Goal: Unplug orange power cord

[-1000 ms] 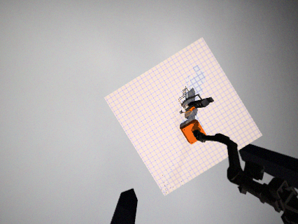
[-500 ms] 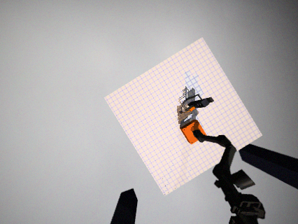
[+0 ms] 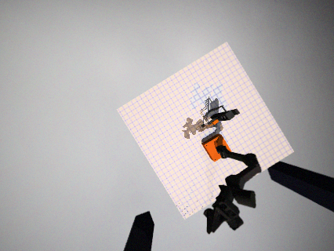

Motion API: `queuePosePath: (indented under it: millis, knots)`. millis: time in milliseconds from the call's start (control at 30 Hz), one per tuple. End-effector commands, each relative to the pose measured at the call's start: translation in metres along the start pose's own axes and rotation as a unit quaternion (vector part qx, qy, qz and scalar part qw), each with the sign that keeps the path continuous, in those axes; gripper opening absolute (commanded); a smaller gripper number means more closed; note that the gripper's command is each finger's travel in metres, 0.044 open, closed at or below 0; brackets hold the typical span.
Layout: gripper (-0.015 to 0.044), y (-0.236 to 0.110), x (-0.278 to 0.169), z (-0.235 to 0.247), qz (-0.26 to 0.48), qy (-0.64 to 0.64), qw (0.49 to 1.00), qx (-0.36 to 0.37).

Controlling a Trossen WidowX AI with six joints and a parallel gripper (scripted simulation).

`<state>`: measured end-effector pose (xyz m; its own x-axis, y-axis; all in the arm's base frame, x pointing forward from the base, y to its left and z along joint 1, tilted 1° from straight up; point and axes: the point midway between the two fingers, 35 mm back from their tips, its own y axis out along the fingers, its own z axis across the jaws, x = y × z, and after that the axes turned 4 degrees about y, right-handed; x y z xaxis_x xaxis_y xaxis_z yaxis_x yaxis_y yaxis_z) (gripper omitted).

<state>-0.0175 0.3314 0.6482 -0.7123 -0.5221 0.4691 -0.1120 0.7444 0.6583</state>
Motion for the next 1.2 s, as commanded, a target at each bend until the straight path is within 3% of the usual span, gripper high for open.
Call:
queuePosePath:
  millis: [0,300,667,933,1167]
  knots:
    - [0.016,-0.009,-0.072,0.006,0.106,-0.062,0.992,0.033]
    - [0.016,-0.065,-0.198,-0.007,0.302,-0.155,0.936,0.096]
    - [0.016,-0.194,-0.319,-0.03,0.532,-0.185,0.802,0.198]
    - [0.016,-0.319,-0.361,-0.045,0.671,-0.143,0.674,0.273]
    - [0.016,-0.434,-0.356,-0.047,0.761,-0.057,0.552,0.337]
